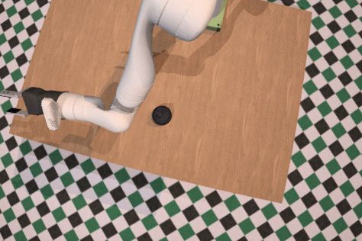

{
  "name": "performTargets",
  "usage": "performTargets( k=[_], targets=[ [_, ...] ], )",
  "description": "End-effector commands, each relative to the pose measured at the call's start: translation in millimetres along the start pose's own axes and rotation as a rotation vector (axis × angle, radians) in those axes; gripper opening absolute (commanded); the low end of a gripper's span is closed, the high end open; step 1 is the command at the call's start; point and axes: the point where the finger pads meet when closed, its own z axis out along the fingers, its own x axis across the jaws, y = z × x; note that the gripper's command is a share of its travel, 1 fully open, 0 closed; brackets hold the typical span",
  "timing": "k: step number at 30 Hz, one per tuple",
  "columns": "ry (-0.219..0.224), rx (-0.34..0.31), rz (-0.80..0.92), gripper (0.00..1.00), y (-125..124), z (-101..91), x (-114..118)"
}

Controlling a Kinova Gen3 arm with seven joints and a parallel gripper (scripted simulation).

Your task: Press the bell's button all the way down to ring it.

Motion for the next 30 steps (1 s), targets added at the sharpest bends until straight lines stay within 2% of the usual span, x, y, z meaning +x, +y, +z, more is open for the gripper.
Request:
performTargets(
  k=[1,5,8,15,19,22,24,30],
  targets=[
    [-0.008,-0.040,-0.006,1.00,11.2,1.3,1.4],
    [-0.020,-0.103,-0.024,1.00,30.3,-0.4,0.6],
    [-0.019,-0.122,-0.028,1.00,35.3,-1.2,1.6],
    [-0.086,-0.311,-0.085,1.00,91.2,-17.5,-7.4],
    [-0.155,-0.442,-0.128,1.00,127.3,-38.7,-16.7],
    [-0.228,-0.543,-0.162,1.00,152.7,-61.7,-27.0],
    [-0.228,-0.543,-0.162,1.00,152.7,-61.7,-27.0],
    [-0.422,-0.728,-0.232,1.00,193.7,-125.7,-51.5]
  ],
)
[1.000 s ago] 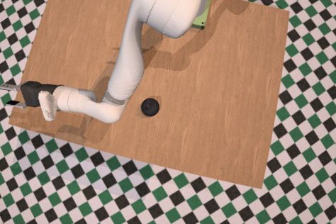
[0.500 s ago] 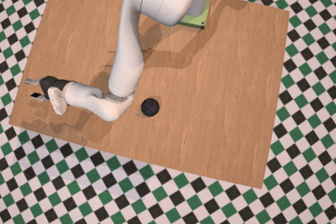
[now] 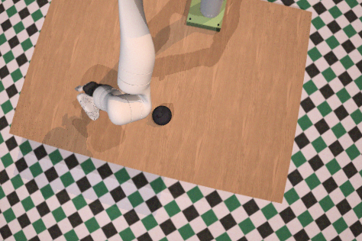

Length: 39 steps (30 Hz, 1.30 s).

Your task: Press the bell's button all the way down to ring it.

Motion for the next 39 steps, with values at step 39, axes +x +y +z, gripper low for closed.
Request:
performTargets(
  k=[39],
  targets=[
    [-0.753,-0.324,-0.362,1.00,143.9,-188.7,-144.1]
  ],
)
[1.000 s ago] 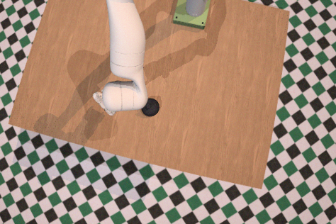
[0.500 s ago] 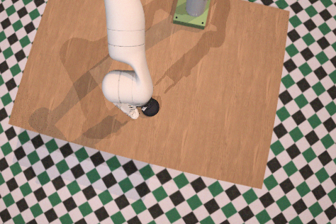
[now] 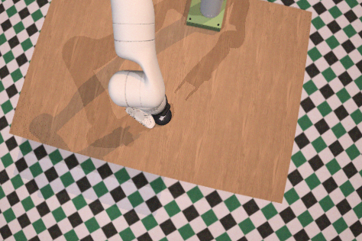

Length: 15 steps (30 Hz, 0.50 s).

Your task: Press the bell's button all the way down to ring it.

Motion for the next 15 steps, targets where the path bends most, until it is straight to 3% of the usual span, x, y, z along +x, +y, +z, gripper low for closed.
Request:
performTargets(
  k=[1,6,7,15],
  targets=[
    [-0.010,0.004,0.000,1.00,0.2,-2.1,-1.5],
    [-0.010,0.004,0.000,1.00,0.2,-2.1,-1.5],
    [-0.010,0.004,0.000,0.17,0.2,-2.1,-1.5],
    [-0.010,0.004,0.000,0.17,0.2,-2.1,-1.5]
  ],
)
